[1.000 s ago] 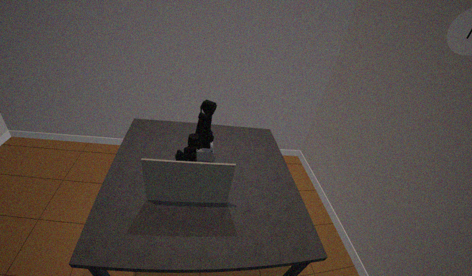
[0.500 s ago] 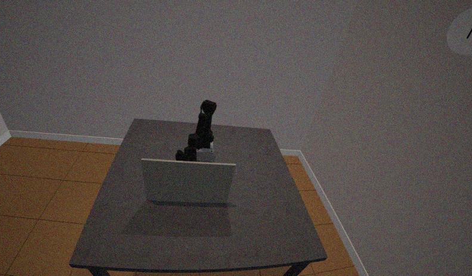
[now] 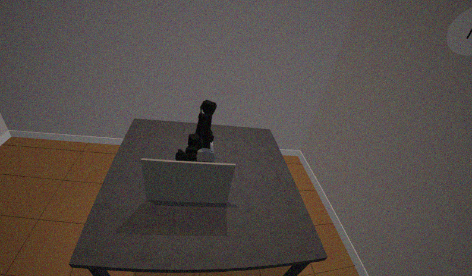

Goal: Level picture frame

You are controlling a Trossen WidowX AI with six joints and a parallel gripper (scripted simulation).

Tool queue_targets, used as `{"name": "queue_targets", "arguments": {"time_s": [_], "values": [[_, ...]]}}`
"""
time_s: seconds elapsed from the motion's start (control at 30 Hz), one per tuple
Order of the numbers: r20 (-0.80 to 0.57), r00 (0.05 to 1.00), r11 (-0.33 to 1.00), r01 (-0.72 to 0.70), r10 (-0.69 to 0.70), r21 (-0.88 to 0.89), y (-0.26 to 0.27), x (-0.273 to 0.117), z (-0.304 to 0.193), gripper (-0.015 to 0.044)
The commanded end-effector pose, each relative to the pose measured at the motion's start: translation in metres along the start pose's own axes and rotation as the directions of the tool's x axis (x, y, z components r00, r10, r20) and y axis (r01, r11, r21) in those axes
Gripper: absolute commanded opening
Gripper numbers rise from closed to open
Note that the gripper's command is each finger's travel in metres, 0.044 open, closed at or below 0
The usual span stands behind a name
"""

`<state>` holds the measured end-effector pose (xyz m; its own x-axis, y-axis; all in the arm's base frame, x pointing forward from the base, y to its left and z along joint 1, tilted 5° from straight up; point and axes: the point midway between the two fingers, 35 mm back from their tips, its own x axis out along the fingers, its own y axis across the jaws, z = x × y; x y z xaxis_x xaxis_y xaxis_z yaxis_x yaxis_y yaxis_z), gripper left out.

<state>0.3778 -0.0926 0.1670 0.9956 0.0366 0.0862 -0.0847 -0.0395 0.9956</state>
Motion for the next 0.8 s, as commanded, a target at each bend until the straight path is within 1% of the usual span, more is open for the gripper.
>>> {"name": "queue_targets", "arguments": {"time_s": [0.0, 0.13, 0.47, 0.6, 0.67, 0.77], "values": [[0.003, 1.000, 1.000, -0.001, 0.001, -0.021, 0.000, 0.000, 0.000, 0.0000], [0.003, 1.000, 0.999, -0.001, 0.001, -0.040, -0.001, 0.000, 0.000, 0.0000], [0.000, 1.000, 1.000, 0.000, 0.000, -0.026, 0.000, 0.000, 0.000, 0.0260], [0.000, 1.000, 1.000, 0.000, 0.000, -0.023, 0.000, -0.002, 0.000, 0.0260], [0.001, 1.000, 1.000, -0.001, 0.001, 0.005, -0.001, -0.022, 0.004, 0.0260], [0.004, 1.000, 0.998, -0.002, 0.002, 0.067, -0.003, -0.066, 0.005, 0.0260]]}}
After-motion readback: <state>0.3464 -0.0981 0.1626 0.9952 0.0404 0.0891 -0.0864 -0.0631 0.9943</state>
